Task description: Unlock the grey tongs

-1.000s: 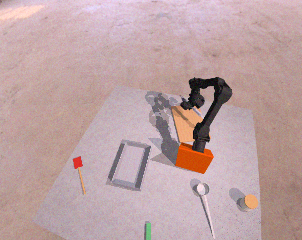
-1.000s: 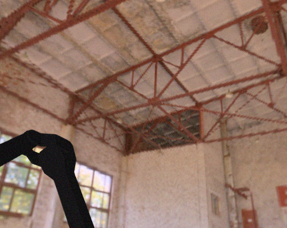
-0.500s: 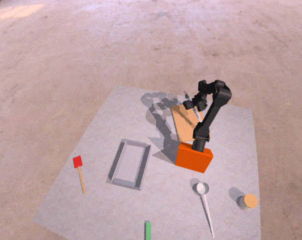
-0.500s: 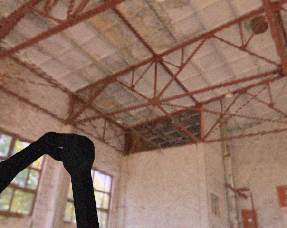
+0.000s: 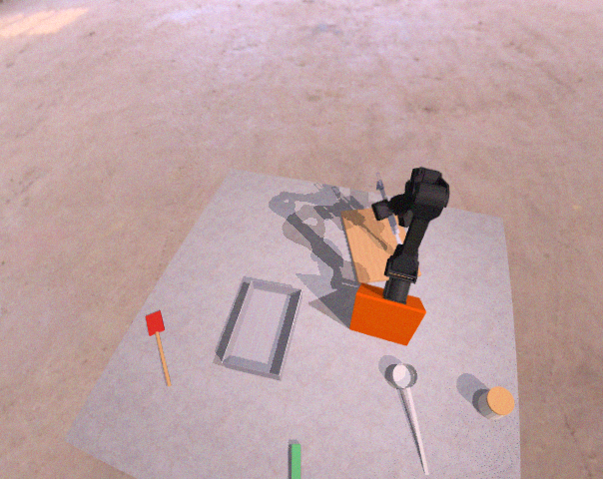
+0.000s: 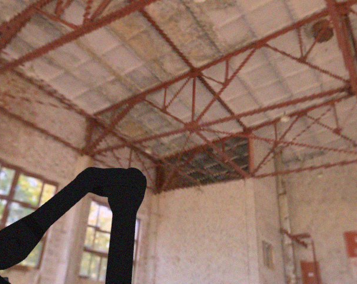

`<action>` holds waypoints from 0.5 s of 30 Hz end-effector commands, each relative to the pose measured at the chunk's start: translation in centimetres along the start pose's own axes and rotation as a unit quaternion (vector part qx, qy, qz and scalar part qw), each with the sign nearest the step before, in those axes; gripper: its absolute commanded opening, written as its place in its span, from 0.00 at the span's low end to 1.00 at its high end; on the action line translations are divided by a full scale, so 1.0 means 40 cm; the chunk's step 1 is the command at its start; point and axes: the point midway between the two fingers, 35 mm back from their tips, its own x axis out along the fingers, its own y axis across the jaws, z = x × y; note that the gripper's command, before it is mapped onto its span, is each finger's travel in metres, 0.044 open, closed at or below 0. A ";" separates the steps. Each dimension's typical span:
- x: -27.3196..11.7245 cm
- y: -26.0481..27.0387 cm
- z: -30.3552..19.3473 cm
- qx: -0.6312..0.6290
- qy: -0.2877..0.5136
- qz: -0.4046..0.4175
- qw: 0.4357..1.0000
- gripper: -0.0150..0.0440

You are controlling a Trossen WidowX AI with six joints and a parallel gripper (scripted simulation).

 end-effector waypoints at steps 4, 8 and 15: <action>-0.050 -0.022 -0.012 -0.049 0.083 -0.005 0.995 0.00; -0.072 -0.035 -0.014 -0.074 0.114 -0.008 0.991 0.00; -0.073 -0.036 -0.014 -0.076 0.115 -0.008 0.990 0.00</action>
